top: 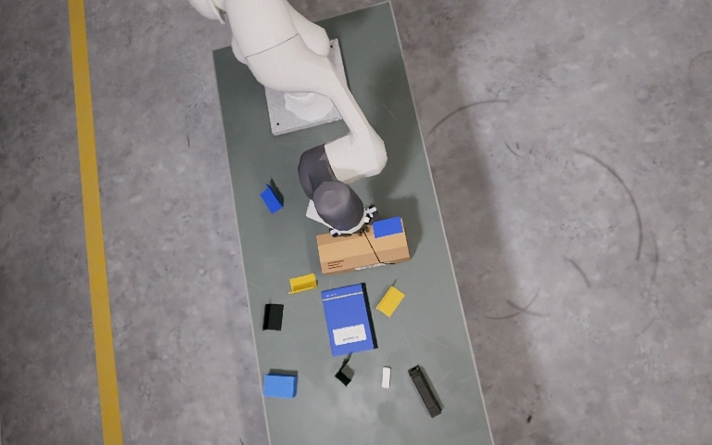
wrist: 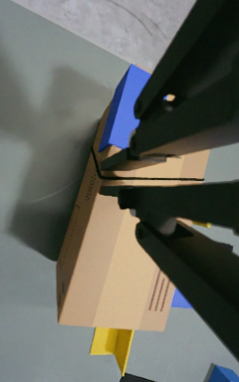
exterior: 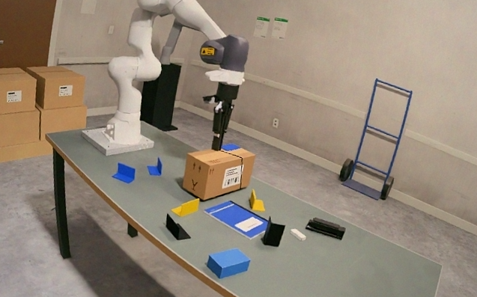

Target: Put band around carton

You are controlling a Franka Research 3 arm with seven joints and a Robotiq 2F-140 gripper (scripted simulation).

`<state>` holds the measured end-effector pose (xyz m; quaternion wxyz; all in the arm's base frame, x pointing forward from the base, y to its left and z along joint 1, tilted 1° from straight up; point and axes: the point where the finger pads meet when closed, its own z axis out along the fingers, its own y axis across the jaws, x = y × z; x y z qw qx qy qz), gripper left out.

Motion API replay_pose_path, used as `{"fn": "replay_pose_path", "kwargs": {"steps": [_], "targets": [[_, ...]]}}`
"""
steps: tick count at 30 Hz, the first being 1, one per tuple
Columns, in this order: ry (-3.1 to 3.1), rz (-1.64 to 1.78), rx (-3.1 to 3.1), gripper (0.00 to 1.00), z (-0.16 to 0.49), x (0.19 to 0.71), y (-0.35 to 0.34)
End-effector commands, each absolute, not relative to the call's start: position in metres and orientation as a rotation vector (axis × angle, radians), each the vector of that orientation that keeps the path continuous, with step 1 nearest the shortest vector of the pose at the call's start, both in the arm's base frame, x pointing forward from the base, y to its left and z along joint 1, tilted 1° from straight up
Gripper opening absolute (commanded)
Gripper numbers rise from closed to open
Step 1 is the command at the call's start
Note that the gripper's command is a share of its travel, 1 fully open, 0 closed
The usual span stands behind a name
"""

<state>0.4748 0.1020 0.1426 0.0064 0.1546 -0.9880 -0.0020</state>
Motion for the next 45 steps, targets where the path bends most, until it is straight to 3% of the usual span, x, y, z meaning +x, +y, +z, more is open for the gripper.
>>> {"fn": "replay_pose_path", "kwargs": {"steps": [1, 30, 31, 45], "targets": [[-3.092, -0.005, 0.478, 0.18, 0.1415, 0.4746, 0.1023], [-3.092, -0.005, 0.477, 0.18, 0.1408, 0.4746, 0.1023], [-3.092, -0.005, 0.477, 0.10, 0.1408, 0.4746, 0.1023], [-3.092, -0.005, 0.477, 0.10, 0.1408, 0.4746, 0.1023]]}}
